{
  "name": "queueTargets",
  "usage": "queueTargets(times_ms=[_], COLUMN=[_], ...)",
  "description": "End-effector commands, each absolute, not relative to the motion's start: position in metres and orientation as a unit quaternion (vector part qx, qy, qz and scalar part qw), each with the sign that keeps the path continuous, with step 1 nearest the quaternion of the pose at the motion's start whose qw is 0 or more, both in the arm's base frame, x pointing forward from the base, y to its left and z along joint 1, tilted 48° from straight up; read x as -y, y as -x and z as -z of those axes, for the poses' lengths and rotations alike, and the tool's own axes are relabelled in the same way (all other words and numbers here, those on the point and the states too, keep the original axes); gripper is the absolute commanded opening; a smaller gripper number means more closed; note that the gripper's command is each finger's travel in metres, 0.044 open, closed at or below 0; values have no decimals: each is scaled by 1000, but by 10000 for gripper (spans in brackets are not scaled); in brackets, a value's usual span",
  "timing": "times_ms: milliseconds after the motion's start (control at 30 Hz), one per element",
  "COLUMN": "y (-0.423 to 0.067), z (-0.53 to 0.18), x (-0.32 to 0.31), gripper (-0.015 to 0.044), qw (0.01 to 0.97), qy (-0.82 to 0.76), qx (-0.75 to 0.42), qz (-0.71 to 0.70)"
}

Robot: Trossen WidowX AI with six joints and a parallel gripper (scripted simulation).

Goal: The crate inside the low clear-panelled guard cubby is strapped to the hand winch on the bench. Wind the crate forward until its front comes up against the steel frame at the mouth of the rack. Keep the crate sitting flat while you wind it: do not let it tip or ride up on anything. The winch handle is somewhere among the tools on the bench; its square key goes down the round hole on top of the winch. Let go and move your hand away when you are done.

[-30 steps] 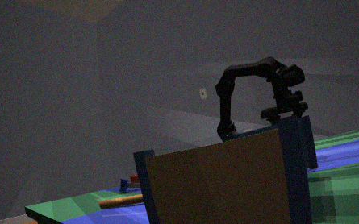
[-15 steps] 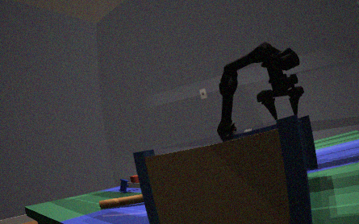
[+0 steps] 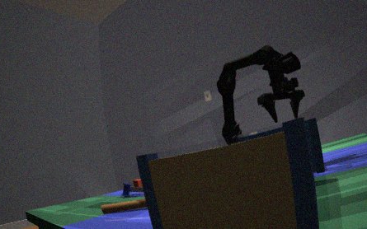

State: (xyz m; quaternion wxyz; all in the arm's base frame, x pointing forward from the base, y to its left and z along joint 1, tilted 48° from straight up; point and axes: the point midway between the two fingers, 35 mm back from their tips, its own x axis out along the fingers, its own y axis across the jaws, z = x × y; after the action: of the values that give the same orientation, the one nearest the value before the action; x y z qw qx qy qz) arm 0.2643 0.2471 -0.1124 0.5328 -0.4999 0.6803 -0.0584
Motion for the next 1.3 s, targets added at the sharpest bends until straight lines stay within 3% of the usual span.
queueTargets(times_ms=[0,133,433,1267], y=[-258,-265,-295,-298], z=[110,111,98,116], x=[-244,-248,-260,-242], gripper=[440,440,440,440], qw=[535,549,714,717], qy=[497,497,443,442], qx=[-681,-670,-541,-538], qz=[58,54,32,31])
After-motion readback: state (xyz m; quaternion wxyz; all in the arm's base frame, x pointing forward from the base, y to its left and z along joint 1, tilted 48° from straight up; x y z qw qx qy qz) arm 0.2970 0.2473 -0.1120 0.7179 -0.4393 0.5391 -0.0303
